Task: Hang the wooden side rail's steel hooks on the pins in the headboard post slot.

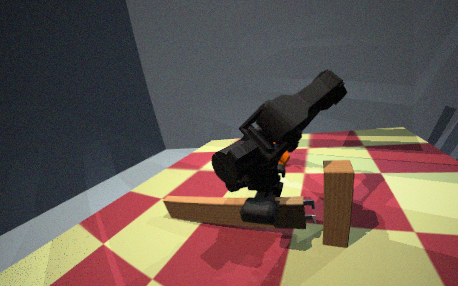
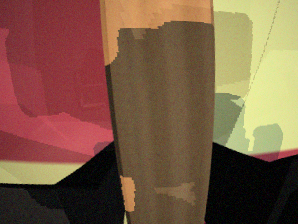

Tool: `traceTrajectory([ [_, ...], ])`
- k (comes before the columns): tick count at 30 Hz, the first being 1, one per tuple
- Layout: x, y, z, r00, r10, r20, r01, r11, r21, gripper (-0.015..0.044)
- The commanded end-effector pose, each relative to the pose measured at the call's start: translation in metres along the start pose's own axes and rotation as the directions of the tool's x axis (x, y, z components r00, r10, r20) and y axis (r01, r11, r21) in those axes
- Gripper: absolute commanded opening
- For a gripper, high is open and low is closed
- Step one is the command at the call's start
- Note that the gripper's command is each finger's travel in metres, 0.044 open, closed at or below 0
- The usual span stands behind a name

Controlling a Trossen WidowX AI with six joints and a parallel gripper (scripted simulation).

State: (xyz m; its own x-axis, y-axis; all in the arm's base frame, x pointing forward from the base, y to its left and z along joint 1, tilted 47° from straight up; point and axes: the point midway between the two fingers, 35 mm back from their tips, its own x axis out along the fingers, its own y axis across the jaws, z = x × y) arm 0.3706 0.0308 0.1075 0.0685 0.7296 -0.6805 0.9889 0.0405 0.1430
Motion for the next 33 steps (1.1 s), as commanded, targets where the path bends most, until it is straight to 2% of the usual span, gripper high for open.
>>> traceTrajectory([
  [1, -0.0032, 0.0013, -0.0015, 1.0, 0.01, 0.0, -0.01, 1.0, 0.003, 0.0],
  [33, -0.0035, 0.0019, -0.0053, 1.0, 0.01, 0.0, -0.01, 1.0, 0.003, 0.0],
])
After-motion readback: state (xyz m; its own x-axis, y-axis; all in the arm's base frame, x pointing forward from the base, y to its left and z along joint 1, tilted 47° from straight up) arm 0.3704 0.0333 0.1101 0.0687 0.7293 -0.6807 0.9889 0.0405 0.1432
